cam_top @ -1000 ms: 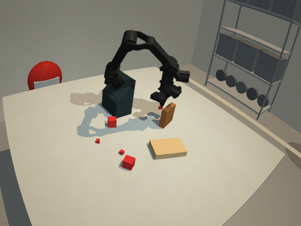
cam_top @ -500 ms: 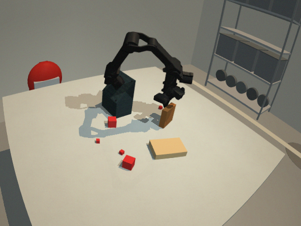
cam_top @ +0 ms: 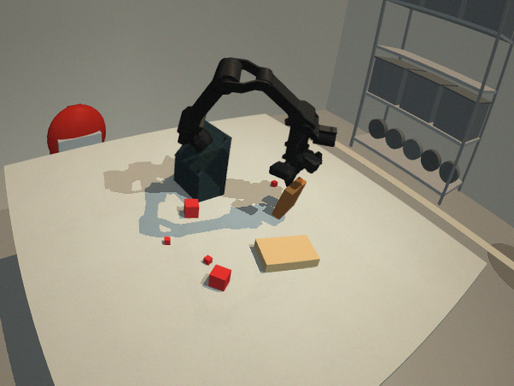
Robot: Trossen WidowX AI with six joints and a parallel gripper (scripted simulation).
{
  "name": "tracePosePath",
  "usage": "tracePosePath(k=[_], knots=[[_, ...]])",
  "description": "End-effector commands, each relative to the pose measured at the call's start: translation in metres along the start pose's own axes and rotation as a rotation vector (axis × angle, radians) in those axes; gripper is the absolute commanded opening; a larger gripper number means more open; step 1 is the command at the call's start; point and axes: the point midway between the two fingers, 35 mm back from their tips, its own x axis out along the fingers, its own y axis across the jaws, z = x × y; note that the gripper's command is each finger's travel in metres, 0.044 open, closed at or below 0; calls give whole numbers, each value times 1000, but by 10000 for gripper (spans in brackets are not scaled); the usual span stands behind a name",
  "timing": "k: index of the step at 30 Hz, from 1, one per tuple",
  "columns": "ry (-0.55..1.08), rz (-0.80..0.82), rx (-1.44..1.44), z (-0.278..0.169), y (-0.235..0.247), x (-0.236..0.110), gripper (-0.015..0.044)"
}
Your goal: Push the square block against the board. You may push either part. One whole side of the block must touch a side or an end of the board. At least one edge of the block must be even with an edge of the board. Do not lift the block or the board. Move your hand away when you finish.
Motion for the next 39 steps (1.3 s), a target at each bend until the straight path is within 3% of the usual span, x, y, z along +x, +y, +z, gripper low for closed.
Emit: tracePosePath(k=[1, 13, 39], knots=[[4, -6, -5, 6, 0, 2, 0], [3, -6, -5, 20, -1, 2, 0], [5, -6, -6, -20, 0, 3, 0]])
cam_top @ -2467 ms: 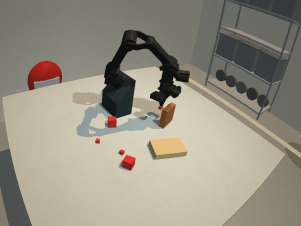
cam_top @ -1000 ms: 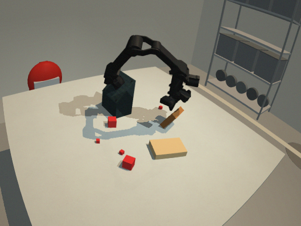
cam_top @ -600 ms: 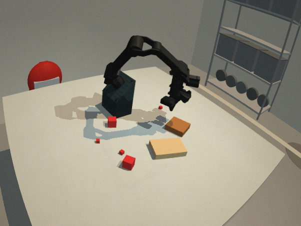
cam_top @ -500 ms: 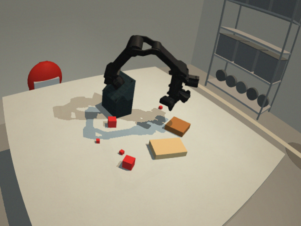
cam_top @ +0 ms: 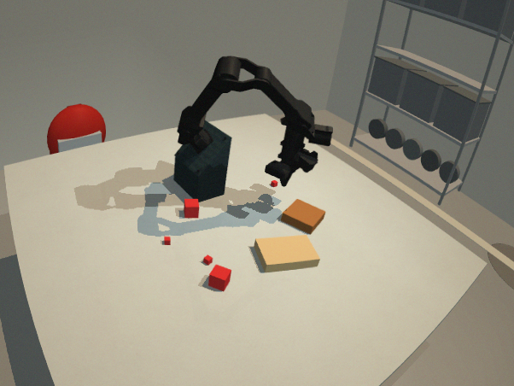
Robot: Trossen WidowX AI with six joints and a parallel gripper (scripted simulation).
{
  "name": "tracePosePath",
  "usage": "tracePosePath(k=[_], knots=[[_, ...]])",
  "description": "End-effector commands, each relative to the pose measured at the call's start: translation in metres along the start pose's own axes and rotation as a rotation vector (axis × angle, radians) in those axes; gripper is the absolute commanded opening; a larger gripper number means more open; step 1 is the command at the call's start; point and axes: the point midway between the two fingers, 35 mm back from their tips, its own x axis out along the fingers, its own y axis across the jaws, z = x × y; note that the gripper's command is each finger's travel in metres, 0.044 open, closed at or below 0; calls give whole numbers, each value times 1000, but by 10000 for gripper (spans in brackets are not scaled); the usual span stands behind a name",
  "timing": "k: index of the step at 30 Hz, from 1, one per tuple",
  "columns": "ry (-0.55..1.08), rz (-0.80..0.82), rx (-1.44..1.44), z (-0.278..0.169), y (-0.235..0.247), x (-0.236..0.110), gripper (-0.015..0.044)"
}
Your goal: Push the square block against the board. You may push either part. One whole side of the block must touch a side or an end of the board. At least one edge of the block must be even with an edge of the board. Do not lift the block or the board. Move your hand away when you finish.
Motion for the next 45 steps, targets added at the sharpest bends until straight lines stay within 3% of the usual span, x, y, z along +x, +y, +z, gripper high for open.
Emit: tracePosePath(k=[1, 7, 12, 45], knots=[[-2, 5, 5, -8, 0, -1, 0], [1, 0, -1, -10, 0, -2, 0], [-2, 7, 4, -10, 0, -51, 0], [-2, 7, 4, -10, 0, -51, 0]])
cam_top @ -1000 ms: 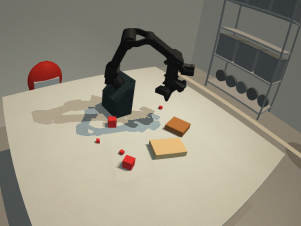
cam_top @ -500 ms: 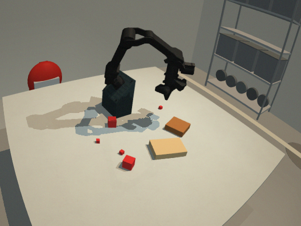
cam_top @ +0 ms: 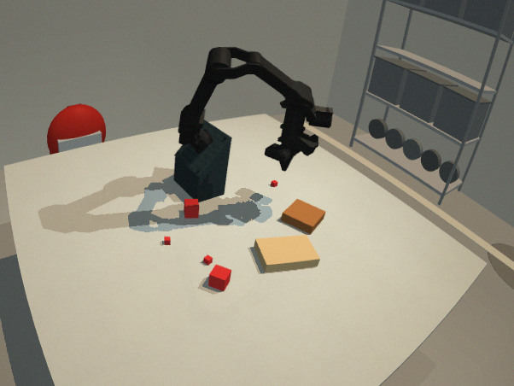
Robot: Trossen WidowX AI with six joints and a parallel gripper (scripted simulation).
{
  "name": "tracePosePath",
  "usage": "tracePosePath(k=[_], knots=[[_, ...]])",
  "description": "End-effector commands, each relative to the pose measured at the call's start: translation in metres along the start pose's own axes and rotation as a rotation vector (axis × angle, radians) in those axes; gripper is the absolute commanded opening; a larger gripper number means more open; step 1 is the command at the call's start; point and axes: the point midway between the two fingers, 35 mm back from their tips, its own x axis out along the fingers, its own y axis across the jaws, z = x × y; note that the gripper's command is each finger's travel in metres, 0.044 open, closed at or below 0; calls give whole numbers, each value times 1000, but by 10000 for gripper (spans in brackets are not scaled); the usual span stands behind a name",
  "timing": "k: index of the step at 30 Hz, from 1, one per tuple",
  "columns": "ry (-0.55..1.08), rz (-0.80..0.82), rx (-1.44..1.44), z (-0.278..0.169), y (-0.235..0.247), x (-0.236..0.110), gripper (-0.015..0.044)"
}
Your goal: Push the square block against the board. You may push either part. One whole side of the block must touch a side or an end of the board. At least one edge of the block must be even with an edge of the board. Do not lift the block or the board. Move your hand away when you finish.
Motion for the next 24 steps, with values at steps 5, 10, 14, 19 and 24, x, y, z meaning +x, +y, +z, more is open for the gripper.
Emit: tracePosePath(k=[5, 10, 14, 19, 24], knots=[[3, 0, -51, 4, 2, 1, 0], [11, 0, -222, 19, 9, 7, 0], [12, 2, -358, 32, 16, 11, 0], [9, 3, -527, 49, 25, 16, 0], [5, 4, -696, 65, 34, 22, 0]])
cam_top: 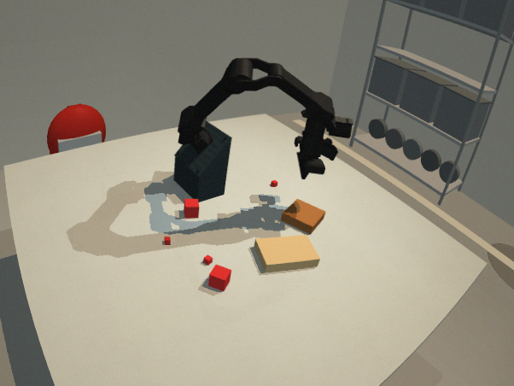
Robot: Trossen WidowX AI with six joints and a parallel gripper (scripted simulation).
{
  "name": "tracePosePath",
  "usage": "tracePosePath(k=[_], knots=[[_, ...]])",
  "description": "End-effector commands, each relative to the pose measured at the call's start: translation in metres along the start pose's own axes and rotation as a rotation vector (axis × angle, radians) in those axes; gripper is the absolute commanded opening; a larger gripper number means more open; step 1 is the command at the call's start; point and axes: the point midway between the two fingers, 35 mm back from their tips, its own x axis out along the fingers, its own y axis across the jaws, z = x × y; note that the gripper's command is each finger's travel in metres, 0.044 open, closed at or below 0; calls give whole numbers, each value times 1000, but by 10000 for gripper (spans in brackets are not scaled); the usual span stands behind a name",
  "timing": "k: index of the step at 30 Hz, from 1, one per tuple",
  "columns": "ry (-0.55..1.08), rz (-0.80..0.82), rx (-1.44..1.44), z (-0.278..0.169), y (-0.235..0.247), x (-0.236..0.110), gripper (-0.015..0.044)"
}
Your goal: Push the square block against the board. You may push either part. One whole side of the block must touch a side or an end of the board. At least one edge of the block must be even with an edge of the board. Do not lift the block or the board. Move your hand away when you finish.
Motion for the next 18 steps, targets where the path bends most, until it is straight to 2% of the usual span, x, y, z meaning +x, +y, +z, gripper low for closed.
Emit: tracePosePath(k=[1, 18], knots=[[5, -3, -144, 15, -2, 8, 0], [-1, -6, -720, 71, -5, 37, 0]])
